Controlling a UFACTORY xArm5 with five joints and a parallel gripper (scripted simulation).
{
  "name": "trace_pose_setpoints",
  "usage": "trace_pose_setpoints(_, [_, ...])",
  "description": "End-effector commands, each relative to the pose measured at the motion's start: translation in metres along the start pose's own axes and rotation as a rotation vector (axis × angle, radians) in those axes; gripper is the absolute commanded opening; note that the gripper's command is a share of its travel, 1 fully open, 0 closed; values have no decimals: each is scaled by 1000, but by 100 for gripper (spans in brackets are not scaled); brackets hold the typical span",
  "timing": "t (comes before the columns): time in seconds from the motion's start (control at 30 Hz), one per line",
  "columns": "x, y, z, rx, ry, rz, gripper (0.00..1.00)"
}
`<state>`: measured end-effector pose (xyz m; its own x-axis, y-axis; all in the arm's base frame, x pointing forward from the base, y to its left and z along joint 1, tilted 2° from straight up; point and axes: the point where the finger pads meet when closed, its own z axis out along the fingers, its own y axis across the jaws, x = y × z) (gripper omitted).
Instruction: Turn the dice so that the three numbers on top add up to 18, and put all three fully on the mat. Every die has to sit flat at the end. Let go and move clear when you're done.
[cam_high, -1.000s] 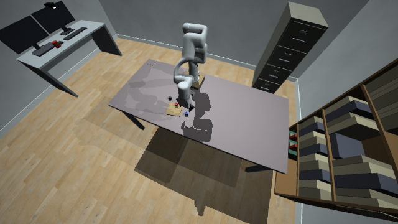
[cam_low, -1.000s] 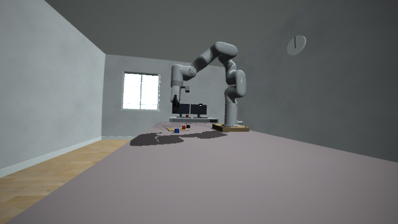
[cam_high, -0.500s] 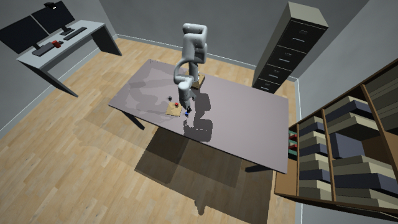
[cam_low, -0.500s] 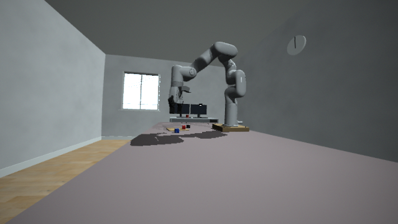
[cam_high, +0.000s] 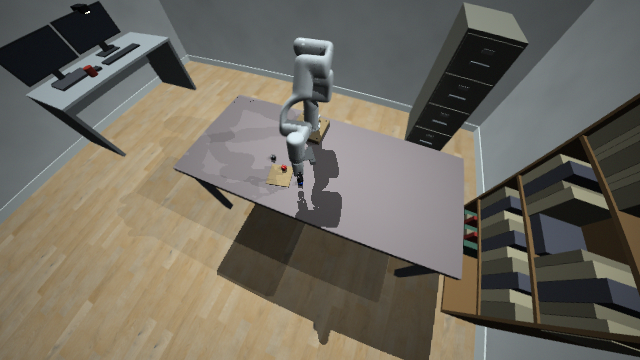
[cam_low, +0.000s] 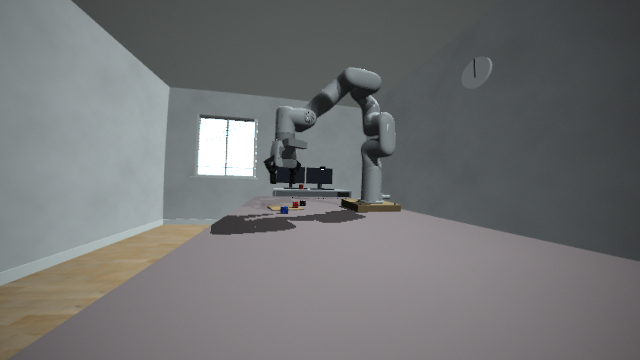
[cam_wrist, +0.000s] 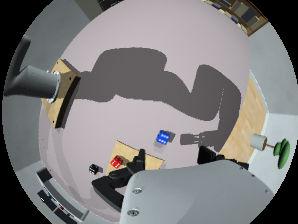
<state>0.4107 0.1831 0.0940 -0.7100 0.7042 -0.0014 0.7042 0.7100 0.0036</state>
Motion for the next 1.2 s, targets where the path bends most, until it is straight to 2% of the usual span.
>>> trace_pose_setpoints(0.0, [0,1,0,-4,-1,174,100])
trace_pose_setpoints(0.37, [0,0,4,-5,-1,469,100])
trace_pose_setpoints(0.47, [0,0,4,-5,-1,476,100])
trace_pose_setpoints(0.53, [0,0,5,-5,0,595,100])
trace_pose_setpoints(0.97, [1,-1,10,-5,1,942,100])
trace_pose_setpoints(1.07, [1,-1,10,-5,1,964,100])
trace_pose_setpoints(1.1, [1,-1,11,-5,1,1040,100])
trace_pose_setpoints(1.17, [1,-1,11,-5,1,1090,100])
